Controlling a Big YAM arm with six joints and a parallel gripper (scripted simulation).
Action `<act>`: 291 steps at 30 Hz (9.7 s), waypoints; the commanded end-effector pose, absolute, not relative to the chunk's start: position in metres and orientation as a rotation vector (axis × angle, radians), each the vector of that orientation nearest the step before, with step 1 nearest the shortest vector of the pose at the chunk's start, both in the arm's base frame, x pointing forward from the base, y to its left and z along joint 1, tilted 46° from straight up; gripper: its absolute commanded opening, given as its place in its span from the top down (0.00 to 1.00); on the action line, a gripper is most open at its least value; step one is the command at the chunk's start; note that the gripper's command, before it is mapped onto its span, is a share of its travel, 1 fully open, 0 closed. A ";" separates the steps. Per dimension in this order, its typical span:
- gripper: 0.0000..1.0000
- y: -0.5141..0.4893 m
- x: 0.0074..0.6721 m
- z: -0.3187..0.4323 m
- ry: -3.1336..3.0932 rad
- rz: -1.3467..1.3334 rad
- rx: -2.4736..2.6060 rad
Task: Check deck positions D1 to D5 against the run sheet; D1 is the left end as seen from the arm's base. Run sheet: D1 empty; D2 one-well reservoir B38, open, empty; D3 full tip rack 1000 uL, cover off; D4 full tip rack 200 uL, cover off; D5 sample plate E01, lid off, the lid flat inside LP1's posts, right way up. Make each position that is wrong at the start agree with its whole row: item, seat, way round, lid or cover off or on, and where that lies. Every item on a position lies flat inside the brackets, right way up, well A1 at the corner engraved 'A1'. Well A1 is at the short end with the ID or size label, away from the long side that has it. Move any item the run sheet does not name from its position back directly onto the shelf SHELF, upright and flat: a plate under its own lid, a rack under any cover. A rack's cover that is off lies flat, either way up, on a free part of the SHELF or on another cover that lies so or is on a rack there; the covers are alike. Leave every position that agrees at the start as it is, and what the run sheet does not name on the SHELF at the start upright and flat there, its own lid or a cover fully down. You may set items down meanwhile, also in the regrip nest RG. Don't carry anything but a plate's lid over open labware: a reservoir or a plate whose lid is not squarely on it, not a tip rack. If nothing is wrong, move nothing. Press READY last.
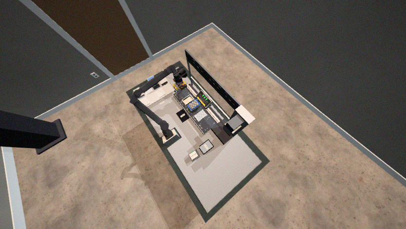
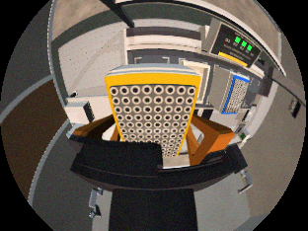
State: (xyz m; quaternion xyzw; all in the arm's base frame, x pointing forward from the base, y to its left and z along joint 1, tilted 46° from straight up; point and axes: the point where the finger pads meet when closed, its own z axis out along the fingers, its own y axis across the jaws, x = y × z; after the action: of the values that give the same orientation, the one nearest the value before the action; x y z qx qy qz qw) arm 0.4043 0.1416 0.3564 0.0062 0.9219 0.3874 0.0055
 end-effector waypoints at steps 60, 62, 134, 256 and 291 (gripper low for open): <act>1.00 0.142 0.406 0.390 2.807 1.190 -0.021; 1.00 0.142 0.406 0.390 2.807 1.190 -0.021; 1.00 0.169 0.401 0.351 2.846 1.202 -0.007; 1.00 0.244 0.412 0.277 2.832 1.213 0.000; 0.00 0.245 0.415 0.272 2.837 1.211 0.006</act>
State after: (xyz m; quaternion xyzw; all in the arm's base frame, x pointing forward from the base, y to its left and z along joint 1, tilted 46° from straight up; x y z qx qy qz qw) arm 0.4068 0.2464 0.2572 0.0044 0.9220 0.3871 0.0087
